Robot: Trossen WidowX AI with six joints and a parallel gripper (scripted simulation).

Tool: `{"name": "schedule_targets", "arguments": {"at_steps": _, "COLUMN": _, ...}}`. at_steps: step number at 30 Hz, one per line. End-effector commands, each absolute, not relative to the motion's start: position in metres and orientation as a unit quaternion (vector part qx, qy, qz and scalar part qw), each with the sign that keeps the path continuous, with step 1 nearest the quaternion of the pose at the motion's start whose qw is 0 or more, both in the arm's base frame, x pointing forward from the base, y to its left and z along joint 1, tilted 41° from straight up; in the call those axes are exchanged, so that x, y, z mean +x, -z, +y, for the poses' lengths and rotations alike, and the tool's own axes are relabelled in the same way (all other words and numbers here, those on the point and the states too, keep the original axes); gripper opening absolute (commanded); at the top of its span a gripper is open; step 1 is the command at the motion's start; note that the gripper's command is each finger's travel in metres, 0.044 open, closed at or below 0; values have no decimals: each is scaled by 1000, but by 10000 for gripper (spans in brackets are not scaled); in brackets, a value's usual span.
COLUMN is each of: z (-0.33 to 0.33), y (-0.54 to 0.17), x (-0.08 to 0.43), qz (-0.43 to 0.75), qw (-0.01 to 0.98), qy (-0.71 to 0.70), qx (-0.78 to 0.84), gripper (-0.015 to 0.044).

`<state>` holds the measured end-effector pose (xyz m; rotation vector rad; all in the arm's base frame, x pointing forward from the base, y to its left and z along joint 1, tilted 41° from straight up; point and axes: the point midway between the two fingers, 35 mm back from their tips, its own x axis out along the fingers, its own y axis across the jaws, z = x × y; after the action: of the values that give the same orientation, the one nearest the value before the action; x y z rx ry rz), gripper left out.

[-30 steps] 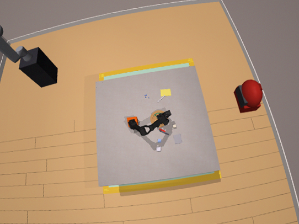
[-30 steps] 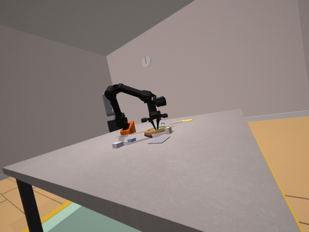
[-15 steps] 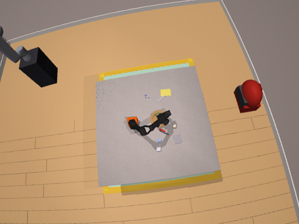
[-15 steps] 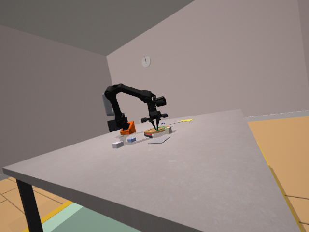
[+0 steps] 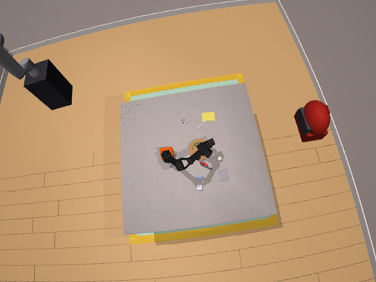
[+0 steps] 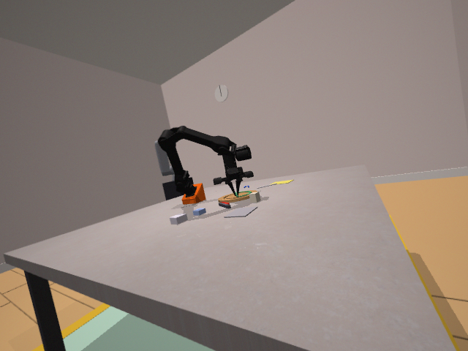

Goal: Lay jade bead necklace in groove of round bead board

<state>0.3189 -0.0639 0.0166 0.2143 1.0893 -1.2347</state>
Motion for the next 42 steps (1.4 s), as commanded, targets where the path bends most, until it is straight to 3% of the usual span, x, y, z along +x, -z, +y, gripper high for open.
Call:
{"name": "schedule_targets", "arguments": {"at_steps": 1, "z": -62, "y": -19, "x": 321, "qz": 482, "qw": 677, "qy": 549, "qx": 96, "gripper": 0}}
{"name": "schedule_targets", "arguments": {"at_steps": 20, "z": -78, "y": -22, "x": 317, "qz": 481, "qw": 677, "qy": 549, "qx": 96, "gripper": 0}}
{"name": "schedule_targets", "arguments": {"at_steps": 36, "z": -73, "y": -28, "x": 318, "qz": 481, "qw": 677, "qy": 549, "qx": 97, "gripper": 420}}
{"name": "schedule_targets", "arguments": {"at_steps": 42, "z": -73, "y": -28, "x": 318, "qz": 481, "qw": 677, "qy": 549, "qx": 96, "gripper": 440}}
